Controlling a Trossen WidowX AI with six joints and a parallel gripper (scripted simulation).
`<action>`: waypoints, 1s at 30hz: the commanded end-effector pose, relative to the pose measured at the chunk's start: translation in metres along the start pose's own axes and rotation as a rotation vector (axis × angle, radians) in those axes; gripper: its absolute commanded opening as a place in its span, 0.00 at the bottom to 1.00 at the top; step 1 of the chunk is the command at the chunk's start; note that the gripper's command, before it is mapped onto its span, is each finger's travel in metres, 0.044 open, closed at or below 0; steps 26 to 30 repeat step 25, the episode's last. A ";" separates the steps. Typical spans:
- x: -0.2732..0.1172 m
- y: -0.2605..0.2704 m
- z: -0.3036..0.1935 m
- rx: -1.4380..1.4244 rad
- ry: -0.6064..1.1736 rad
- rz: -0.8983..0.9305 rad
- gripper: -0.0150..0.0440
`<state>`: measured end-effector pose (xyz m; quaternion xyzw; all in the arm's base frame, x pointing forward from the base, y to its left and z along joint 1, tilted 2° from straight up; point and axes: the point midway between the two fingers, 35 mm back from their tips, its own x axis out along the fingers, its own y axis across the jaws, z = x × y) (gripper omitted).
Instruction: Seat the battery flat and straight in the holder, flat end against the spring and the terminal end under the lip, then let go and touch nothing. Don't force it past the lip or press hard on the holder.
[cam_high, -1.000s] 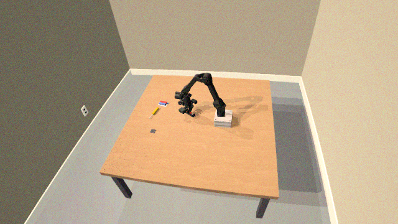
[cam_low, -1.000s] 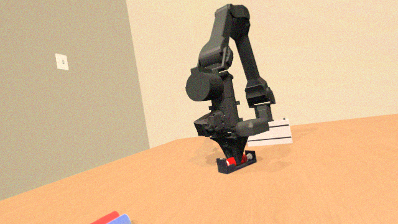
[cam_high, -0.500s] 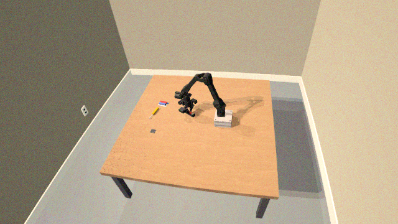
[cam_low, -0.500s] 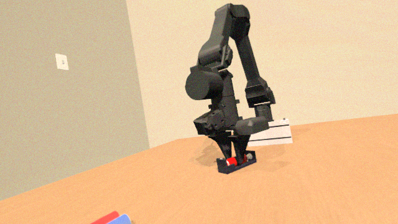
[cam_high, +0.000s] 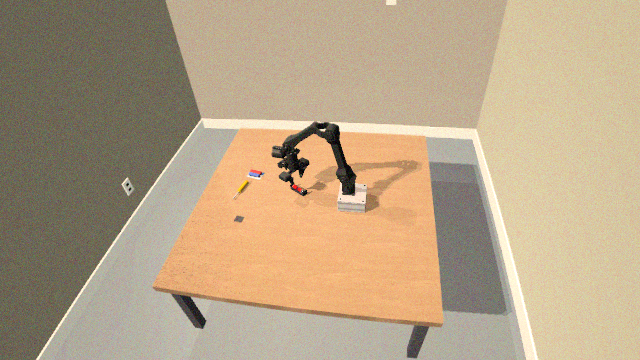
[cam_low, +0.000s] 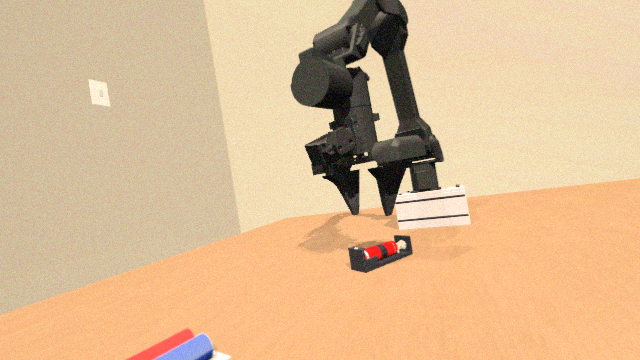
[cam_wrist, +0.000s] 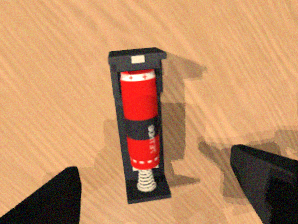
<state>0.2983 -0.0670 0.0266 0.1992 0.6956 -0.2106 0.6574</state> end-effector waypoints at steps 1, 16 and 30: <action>-0.024 0.000 -0.001 0.002 -0.009 0.004 0.98; -0.024 0.000 0.001 0.002 -0.010 0.004 1.00; -0.024 0.000 0.001 0.002 -0.010 0.004 1.00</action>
